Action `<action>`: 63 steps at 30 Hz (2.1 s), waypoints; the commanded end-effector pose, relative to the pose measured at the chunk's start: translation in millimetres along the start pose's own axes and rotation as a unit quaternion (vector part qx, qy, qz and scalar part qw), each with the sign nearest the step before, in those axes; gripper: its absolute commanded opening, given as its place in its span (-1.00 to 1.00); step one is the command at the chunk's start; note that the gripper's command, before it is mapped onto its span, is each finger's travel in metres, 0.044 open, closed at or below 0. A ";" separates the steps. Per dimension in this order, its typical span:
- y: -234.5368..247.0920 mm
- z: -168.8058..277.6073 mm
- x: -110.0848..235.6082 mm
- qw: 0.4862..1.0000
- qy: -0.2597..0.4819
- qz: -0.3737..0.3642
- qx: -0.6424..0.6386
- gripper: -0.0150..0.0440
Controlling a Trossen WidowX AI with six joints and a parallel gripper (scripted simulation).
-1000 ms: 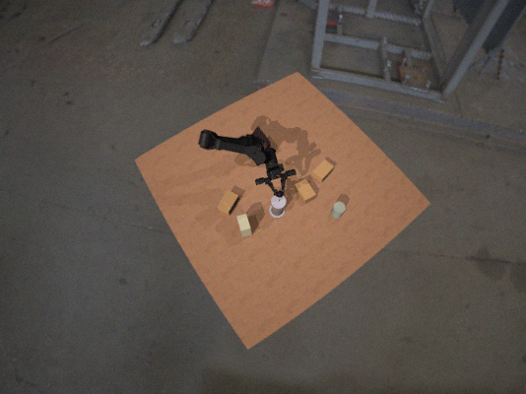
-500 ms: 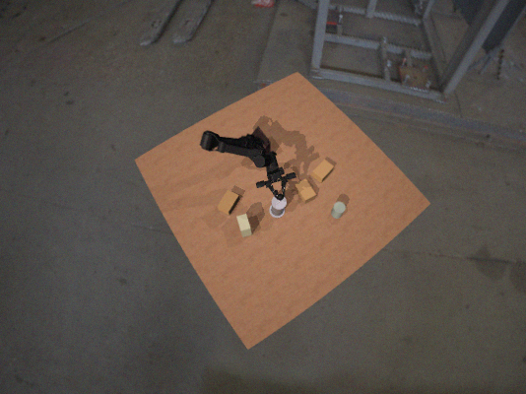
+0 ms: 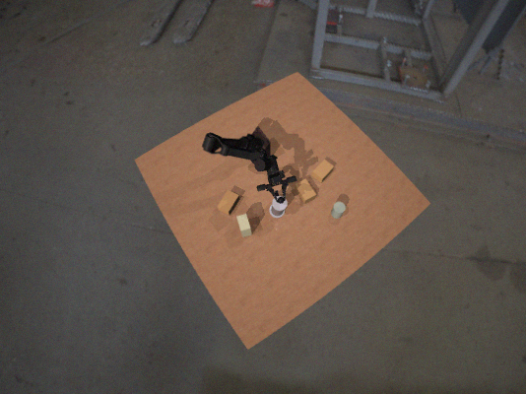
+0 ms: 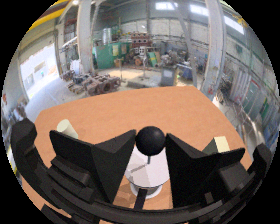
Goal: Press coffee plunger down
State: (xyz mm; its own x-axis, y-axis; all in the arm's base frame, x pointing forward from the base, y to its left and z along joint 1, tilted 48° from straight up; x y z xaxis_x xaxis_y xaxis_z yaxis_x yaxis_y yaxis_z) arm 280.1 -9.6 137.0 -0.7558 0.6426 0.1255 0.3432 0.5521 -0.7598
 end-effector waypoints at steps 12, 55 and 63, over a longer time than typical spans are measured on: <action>3.9 12.0 -8.5 0.999 0.030 0.004 0.020 -0.06; 5.9 6.4 -10.3 1.000 0.023 0.003 0.016 0.12; 5.9 6.4 -10.3 1.000 0.023 0.003 0.016 0.83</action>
State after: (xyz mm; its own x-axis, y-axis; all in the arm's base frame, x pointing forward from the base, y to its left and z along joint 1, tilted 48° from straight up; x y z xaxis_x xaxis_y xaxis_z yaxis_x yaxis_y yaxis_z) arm 286.2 -16.6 127.1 -0.7243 0.6732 0.1491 0.3292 0.5276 -0.7831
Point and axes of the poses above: the point midway between the two fingers, 35 mm back from their tips, its own x axis back along the fingers, its own y axis across the jaws, z = x × y, the point moved 9 cm from there along x, back along the fingers, and after that the axes turned 7 degrees about x, right-handed, at the moved point
